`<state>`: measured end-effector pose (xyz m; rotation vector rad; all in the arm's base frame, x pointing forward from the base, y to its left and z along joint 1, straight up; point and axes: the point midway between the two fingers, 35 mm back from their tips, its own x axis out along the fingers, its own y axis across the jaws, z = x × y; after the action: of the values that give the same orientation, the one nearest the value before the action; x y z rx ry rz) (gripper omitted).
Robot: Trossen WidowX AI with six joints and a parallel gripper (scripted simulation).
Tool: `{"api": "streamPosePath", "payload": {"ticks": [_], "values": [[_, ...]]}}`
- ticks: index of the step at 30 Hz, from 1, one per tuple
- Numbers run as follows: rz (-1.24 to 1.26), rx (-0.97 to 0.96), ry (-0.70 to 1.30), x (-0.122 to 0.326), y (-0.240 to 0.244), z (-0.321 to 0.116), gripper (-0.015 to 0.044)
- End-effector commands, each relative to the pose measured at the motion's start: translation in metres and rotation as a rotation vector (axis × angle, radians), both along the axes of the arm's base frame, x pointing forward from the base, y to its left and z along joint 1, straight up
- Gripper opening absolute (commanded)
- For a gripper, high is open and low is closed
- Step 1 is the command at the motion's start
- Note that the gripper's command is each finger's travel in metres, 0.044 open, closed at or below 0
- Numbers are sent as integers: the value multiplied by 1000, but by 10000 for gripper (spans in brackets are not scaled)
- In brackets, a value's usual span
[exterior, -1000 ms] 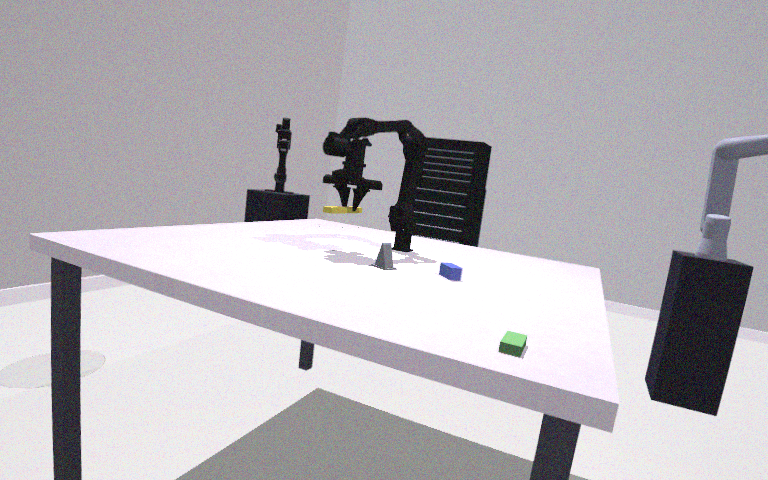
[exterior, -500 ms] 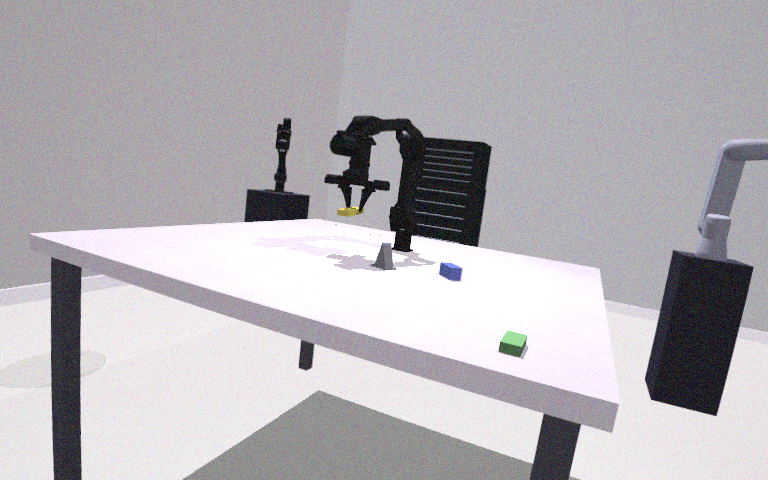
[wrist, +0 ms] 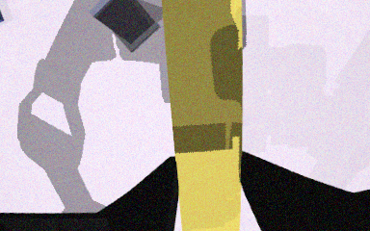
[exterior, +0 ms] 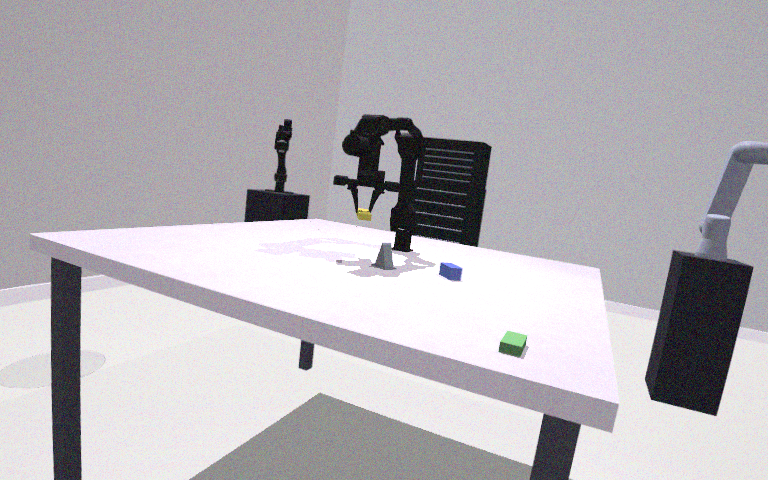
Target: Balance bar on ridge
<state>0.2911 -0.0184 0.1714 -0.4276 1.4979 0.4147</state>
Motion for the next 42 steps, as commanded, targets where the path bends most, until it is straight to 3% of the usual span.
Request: {"api": "streamPosePath", "payload": {"ticks": [1,22,42], "values": [[114,-4,3,8,16,-1,0],[613,-14,-2,39,85,-2,0],[629,-14,-3,45,87,-27,0]]}}
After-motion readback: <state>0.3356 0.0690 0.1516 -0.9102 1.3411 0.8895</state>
